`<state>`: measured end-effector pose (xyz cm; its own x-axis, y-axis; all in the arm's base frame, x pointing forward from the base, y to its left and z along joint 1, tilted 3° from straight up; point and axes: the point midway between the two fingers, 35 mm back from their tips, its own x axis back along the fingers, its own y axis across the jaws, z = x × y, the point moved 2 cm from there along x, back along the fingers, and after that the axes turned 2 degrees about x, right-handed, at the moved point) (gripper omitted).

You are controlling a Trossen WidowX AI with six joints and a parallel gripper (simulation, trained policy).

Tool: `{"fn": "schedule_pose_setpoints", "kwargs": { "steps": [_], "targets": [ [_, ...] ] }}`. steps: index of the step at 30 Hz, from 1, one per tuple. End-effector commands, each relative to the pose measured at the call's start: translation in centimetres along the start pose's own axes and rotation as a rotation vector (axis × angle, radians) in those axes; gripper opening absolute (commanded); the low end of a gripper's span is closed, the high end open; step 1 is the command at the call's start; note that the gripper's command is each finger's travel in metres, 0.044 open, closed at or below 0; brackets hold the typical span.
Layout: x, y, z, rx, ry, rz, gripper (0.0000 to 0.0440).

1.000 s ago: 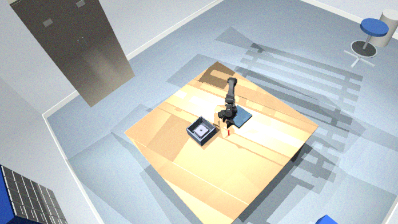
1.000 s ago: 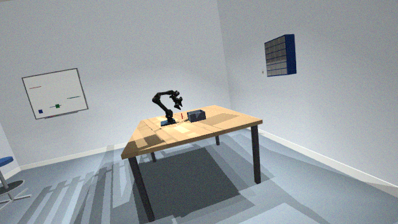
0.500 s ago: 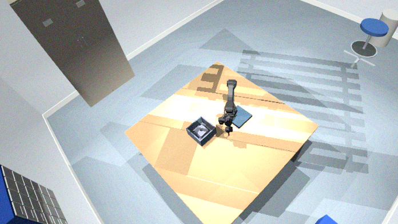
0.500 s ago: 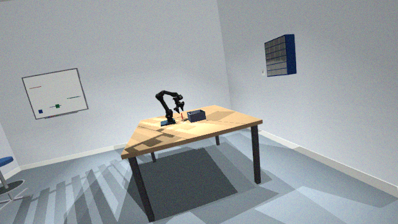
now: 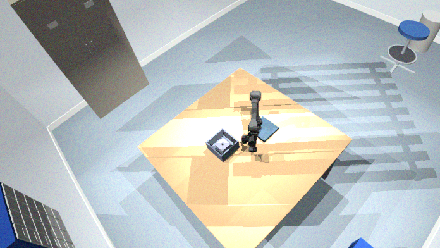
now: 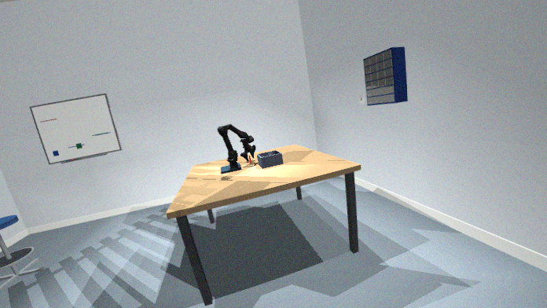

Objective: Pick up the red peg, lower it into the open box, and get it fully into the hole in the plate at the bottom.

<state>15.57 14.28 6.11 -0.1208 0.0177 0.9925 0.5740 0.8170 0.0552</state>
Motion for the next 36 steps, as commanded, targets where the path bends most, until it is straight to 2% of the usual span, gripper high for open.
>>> {"fn": "schedule_pose_setpoints", "kwargs": {
  "steps": [1, 15, 23, 36],
  "targets": [
    [-1.5, -0.3, 0.2, -0.004, 0.013, 0.024, 0.0366],
    [-3.6, -1.0, 0.3, -0.022, 0.032, 0.139, 0.001],
    [-1.2, 0.1, -1.3, -0.001, -0.036, 0.116, 0.0],
    [4.5, 1.2, -4.4, -0.027, -0.136, 0.066, 0.0]
  ]
}}
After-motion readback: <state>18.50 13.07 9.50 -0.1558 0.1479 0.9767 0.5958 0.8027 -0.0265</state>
